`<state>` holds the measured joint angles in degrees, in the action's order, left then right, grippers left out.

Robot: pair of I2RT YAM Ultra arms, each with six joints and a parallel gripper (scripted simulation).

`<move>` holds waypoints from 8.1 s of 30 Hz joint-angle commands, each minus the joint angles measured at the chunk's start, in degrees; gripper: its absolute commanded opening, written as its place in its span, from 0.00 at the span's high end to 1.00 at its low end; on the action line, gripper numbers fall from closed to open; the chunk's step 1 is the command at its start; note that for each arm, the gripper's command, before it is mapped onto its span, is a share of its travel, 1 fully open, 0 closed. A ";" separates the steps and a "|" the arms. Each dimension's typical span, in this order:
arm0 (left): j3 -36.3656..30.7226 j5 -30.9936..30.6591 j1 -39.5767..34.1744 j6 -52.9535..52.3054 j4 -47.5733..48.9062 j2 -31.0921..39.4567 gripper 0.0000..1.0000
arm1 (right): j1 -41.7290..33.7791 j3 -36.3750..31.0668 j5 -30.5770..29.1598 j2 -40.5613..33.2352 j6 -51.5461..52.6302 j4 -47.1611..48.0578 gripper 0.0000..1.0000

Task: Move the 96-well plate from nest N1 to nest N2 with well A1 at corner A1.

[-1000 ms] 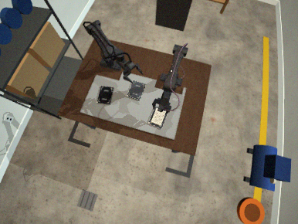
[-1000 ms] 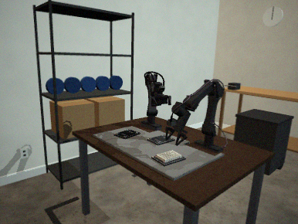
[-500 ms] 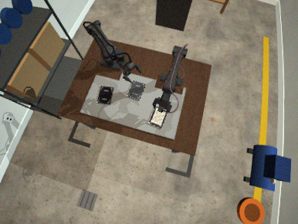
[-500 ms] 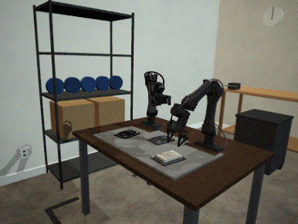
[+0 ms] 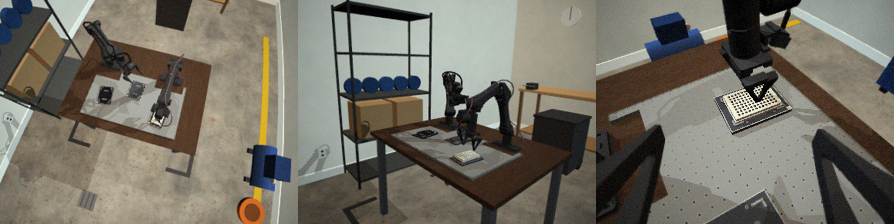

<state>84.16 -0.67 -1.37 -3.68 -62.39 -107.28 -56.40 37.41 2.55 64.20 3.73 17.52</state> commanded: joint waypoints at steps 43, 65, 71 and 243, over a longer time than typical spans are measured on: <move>3.61 1.04 -0.91 1.35 0.95 -8.47 0.00 | -0.45 1.56 -0.43 0.67 -0.21 -1.52 0.00; 1.14 0.78 -0.48 0.93 4.17 -8.33 0.11 | -0.45 1.56 -0.43 0.67 -0.21 -1.52 0.00; 1.14 0.78 -0.48 0.93 4.17 -8.32 0.20 | -0.45 1.56 -0.43 0.67 -0.21 -1.52 0.00; -14.47 -0.20 -50.87 54.85 10.91 -1.13 0.20 | -6.92 26.59 -5.28 -45.24 1.90 -88.00 0.00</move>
<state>71.88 -0.89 -52.38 51.20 -54.83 -107.37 -63.07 63.11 -2.61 19.62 5.56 -69.01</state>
